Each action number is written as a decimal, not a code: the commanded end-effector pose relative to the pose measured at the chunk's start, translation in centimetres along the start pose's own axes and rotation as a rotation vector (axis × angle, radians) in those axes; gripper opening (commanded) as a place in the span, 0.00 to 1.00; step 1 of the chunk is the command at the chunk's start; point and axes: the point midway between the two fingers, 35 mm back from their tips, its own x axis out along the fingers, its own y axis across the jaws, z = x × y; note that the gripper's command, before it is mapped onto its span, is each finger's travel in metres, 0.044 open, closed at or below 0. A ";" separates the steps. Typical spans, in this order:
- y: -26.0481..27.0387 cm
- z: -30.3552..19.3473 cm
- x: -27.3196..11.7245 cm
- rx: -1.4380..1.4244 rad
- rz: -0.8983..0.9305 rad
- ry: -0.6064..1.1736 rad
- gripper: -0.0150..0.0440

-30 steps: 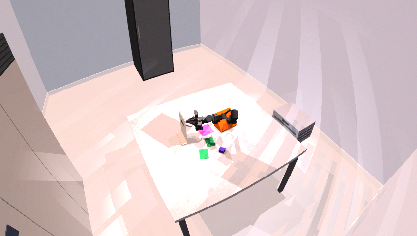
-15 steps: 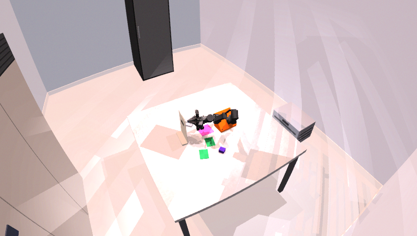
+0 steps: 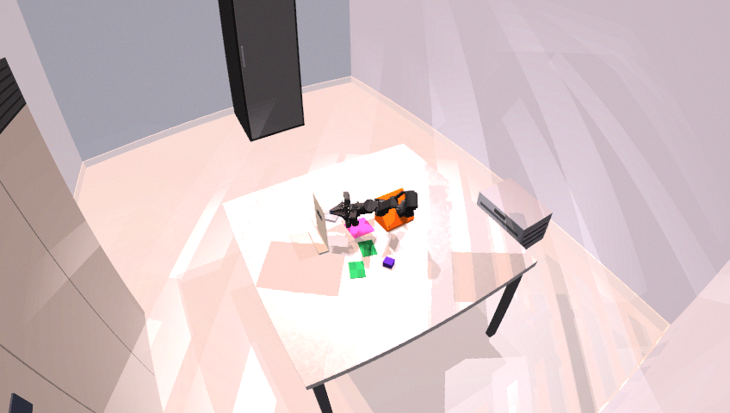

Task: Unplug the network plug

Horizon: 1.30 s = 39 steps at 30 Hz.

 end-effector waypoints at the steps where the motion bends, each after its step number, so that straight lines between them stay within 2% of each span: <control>1: 0.1 -0.1 -0.3 -0.005 0.003 -0.002 0.25; 39: 0.1 -0.8 -2.5 -0.005 0.004 -0.001 0.25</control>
